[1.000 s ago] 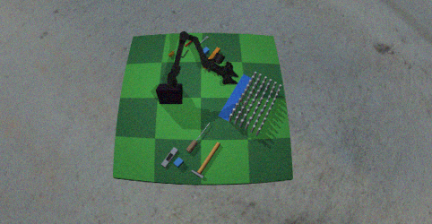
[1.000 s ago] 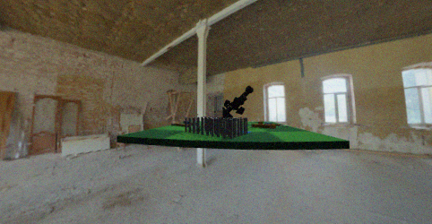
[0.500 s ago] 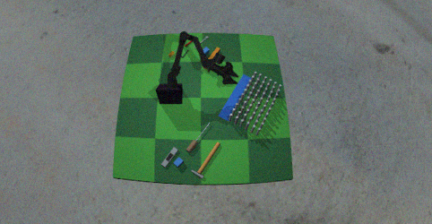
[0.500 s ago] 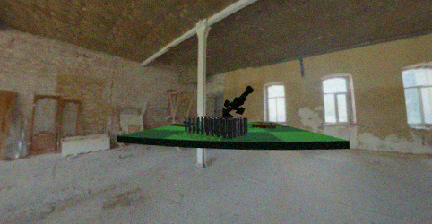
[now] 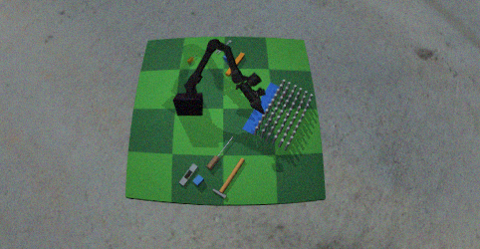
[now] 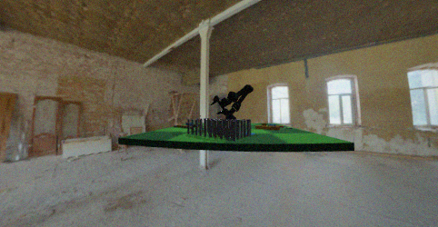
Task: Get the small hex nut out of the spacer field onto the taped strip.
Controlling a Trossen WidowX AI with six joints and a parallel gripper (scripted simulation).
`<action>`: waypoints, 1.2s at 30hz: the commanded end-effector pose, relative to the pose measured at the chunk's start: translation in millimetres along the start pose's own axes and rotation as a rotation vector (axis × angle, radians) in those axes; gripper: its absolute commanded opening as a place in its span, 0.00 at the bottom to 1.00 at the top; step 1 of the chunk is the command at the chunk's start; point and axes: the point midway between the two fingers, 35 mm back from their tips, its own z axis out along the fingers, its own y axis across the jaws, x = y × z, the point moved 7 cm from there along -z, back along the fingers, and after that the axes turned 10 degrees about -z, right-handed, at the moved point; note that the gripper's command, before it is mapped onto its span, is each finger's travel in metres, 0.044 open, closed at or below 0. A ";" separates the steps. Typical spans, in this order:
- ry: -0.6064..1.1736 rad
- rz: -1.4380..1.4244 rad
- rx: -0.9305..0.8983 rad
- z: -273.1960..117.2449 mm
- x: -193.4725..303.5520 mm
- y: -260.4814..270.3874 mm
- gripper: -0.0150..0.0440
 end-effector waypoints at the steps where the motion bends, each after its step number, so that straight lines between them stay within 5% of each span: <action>1: 0.162 -0.139 -0.051 27.8 35.8 -29.9 1.00; 13: 0.448 -0.515 -0.586 76.8 207.8 -106.1 1.00; 19: 0.317 -0.597 -0.897 74.3 293.0 -112.3 1.00; 25: 0.006 -0.630 -1.120 60.7 370.1 -98.6 1.00; 36: -0.029 -0.632 -1.130 60.8 375.5 -96.9 1.00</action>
